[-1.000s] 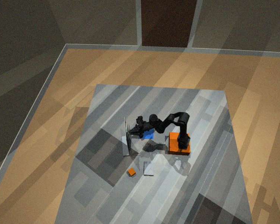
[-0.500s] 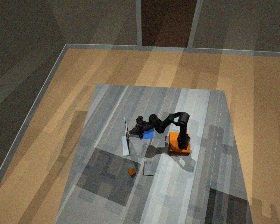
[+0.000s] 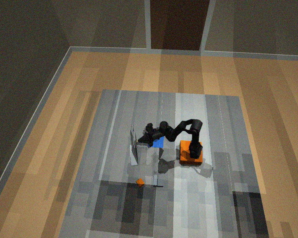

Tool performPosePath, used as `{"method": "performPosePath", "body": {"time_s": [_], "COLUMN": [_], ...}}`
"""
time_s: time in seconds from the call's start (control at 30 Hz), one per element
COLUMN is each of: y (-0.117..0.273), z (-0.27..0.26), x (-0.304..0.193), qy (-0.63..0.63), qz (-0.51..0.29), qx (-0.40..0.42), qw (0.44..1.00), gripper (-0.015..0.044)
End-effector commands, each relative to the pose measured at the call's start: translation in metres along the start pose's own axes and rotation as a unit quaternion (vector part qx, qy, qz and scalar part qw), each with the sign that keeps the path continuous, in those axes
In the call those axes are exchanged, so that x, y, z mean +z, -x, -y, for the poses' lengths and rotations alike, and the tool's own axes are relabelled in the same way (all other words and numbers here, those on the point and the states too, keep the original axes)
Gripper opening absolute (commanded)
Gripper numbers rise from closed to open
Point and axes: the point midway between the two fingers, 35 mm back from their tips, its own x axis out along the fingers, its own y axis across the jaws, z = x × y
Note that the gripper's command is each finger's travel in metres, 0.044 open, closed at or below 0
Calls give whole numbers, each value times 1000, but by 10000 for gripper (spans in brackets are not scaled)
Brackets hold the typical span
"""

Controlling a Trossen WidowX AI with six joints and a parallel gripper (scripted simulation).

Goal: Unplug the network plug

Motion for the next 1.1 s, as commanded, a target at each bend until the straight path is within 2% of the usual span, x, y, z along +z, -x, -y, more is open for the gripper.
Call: {"method": "performPosePath", "body": {"time_s": [0.0,1.07], "y": [5,26], "z": [0,1], "x": [-1,-7], "qy": [-3,-3], "qz": [0,0], "qx": [0,-1], "qw": [1000,1000], "gripper": [0,0]}}
